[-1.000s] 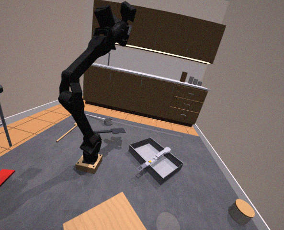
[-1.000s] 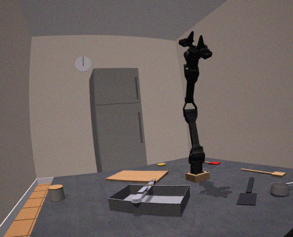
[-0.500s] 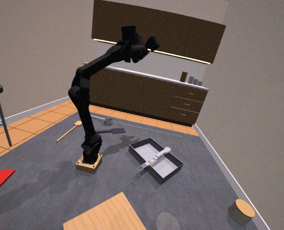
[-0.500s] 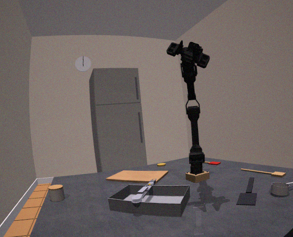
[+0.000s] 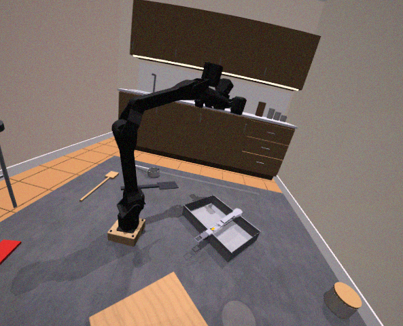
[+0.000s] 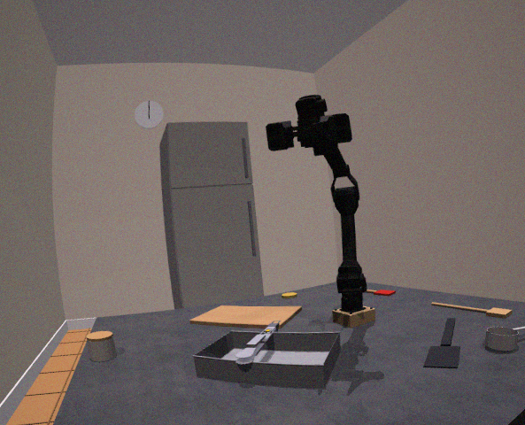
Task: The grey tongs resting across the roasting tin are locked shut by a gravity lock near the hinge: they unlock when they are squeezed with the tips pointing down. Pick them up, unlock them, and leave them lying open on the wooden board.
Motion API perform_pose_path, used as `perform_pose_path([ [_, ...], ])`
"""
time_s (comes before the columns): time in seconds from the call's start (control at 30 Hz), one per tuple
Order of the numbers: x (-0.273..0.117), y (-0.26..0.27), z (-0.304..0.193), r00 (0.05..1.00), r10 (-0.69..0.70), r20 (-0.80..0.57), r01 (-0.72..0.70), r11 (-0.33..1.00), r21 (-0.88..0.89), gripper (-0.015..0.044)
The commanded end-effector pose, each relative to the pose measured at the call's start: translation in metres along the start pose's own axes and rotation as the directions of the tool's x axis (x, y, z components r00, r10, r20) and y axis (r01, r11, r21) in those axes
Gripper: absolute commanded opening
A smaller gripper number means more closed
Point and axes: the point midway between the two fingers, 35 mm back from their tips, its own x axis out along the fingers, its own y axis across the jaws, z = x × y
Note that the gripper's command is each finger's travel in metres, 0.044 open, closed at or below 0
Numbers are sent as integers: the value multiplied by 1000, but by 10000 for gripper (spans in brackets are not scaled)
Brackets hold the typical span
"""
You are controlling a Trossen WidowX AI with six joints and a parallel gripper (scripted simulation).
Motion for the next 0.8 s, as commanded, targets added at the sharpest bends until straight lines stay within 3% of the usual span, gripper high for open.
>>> perform_pose_path([
  [0.0, 31, -34, -61, 977, -45, -208, 100, 960, 261, 260],
  [0.2, 47, -79, -136, 887, -74, -455, 354, 742, 569, 260],
  [0.37, 47, -109, -191, 785, -64, -616, 571, 462, 679, 260],
  [0.57, 35, -141, -252, 638, -17, -770, 769, 52, 637, 260],
  [0.77, 11, -166, -310, 471, 81, -879, 824, -395, 405, 260],
])
